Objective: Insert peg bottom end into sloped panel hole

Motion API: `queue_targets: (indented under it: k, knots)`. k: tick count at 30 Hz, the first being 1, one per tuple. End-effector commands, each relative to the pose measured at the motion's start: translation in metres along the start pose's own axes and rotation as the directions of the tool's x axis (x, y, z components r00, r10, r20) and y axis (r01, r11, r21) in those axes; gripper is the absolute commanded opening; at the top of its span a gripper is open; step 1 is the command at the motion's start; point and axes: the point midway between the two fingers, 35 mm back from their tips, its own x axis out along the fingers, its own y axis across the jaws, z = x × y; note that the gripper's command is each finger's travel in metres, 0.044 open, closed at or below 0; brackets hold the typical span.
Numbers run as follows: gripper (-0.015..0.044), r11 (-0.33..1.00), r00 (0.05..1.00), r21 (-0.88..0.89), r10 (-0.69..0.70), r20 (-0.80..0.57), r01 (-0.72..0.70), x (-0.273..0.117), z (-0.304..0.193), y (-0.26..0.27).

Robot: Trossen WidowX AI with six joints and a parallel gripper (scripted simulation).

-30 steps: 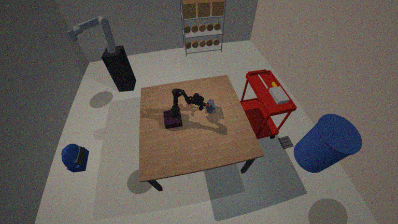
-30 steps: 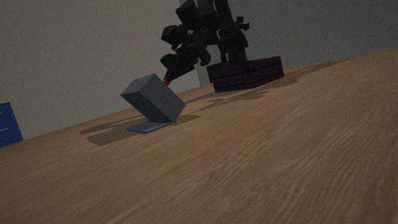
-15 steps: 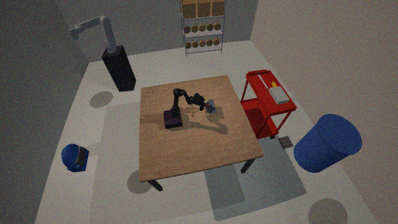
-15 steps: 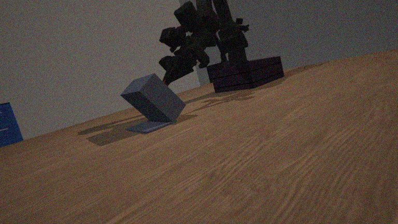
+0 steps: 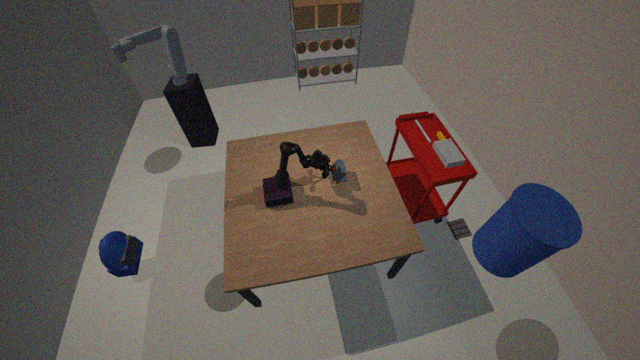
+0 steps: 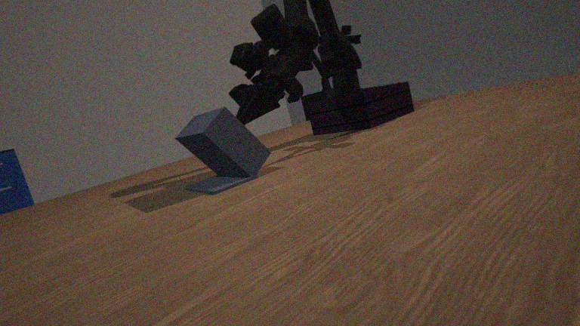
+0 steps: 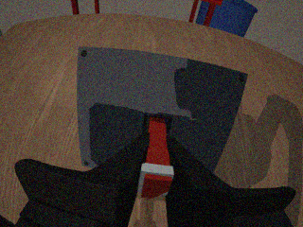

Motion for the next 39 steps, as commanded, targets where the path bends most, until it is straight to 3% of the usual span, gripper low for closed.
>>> queue_targets:
  k: [1, 21, 37, 39]
  knots:
    - [0.0000, 1.000, 1.000, -0.006, 0.006, 0.000, -0.006, 0.0032, 0.0003, 0.0013]
    - [0.0000, 1.000, 1.000, 0.000, 0.000, 0.000, 0.000, 0.0054, 0.0009, 0.0002]
    - [0.0420, 1.000, 1.000, 0.000, 0.000, 0.000, 0.000, 0.0039, 0.0012, 0.0004]
    - [0.0440, 1.000, 1.000, -0.001, 0.000, 0.000, 0.000, 0.0022, 0.0015, 0.0005]
